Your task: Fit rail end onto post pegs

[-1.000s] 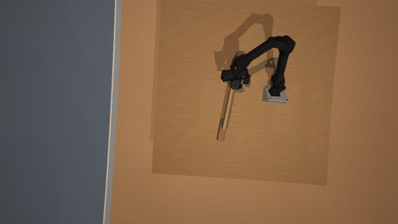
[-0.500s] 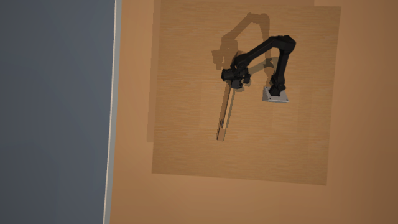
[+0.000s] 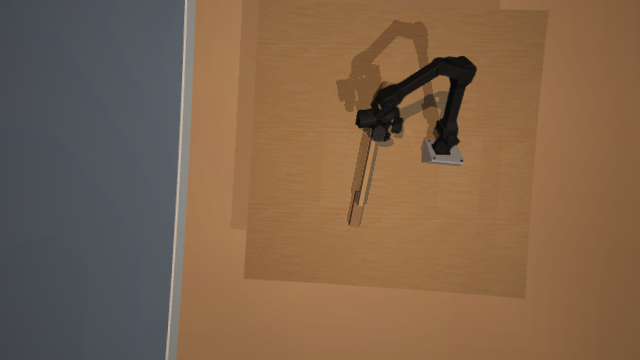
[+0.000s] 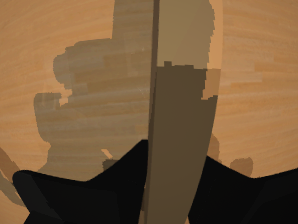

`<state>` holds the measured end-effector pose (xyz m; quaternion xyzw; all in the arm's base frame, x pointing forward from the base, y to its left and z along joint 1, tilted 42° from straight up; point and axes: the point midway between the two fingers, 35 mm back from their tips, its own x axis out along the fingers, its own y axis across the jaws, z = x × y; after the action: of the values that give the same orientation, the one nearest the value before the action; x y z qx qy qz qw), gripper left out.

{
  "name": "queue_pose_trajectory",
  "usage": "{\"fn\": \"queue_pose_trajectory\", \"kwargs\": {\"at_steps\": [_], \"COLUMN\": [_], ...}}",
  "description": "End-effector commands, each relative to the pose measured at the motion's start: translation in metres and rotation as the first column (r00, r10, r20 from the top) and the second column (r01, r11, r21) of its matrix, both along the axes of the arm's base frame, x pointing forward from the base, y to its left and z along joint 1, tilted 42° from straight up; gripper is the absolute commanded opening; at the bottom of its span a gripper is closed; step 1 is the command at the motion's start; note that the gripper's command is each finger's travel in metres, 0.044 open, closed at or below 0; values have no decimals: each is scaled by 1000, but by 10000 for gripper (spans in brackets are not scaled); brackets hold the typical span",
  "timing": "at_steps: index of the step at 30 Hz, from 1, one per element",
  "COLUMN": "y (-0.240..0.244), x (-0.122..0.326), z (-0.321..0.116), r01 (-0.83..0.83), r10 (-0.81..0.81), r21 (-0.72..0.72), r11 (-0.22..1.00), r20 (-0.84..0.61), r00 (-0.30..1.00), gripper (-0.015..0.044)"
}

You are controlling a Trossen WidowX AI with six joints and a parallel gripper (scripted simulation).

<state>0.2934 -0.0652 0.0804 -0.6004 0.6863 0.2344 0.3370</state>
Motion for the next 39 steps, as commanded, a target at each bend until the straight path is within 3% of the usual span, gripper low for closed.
{"fn": "queue_pose_trajectory", "kwargs": {"at_steps": [1,39], "y": [-1,-5], "x": [0,-1], "z": [2,8], "r01": [-5,-5], "r10": [5,5], "r21": [-1,-2], "r11": [1000,1000], "r20": [2,2], "r00": [1000,1000], "gripper": [0,0]}}
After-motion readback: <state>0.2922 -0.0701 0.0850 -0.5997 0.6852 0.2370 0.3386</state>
